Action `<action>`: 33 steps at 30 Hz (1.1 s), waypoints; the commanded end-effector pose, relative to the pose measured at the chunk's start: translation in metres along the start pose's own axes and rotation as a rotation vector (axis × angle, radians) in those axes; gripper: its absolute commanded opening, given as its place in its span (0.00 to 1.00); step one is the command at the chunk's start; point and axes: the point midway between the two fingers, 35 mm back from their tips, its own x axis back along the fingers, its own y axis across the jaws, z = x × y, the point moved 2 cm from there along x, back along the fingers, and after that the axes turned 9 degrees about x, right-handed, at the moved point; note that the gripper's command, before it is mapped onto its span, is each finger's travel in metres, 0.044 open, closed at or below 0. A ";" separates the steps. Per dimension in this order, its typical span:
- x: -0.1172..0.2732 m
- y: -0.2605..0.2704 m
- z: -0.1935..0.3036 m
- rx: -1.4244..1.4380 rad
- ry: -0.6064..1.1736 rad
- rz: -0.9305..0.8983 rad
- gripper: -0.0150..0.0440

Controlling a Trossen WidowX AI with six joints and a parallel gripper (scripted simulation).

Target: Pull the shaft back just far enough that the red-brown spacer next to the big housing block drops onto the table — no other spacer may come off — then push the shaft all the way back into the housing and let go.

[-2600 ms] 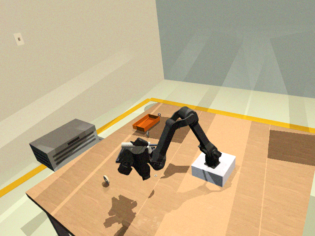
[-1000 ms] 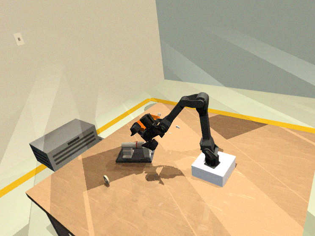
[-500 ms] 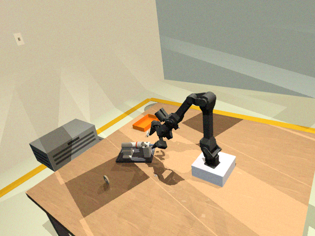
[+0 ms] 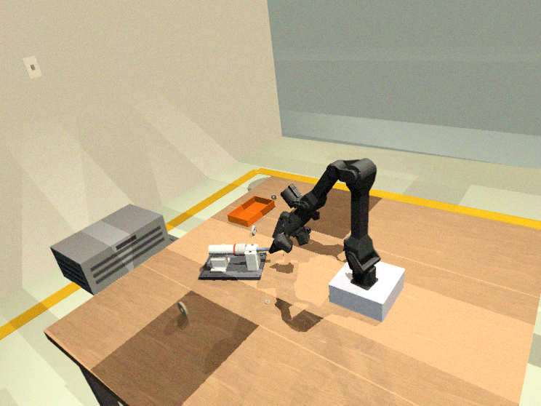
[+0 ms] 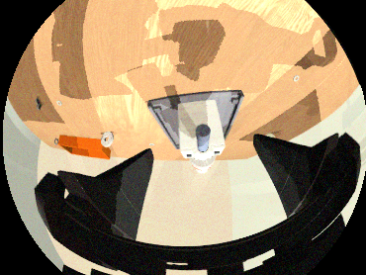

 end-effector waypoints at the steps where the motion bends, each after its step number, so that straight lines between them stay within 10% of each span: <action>1: 0.001 -0.001 -0.001 -0.019 0.003 0.007 1.00; 33: -0.001 0.000 -0.003 -0.022 0.032 0.001 1.00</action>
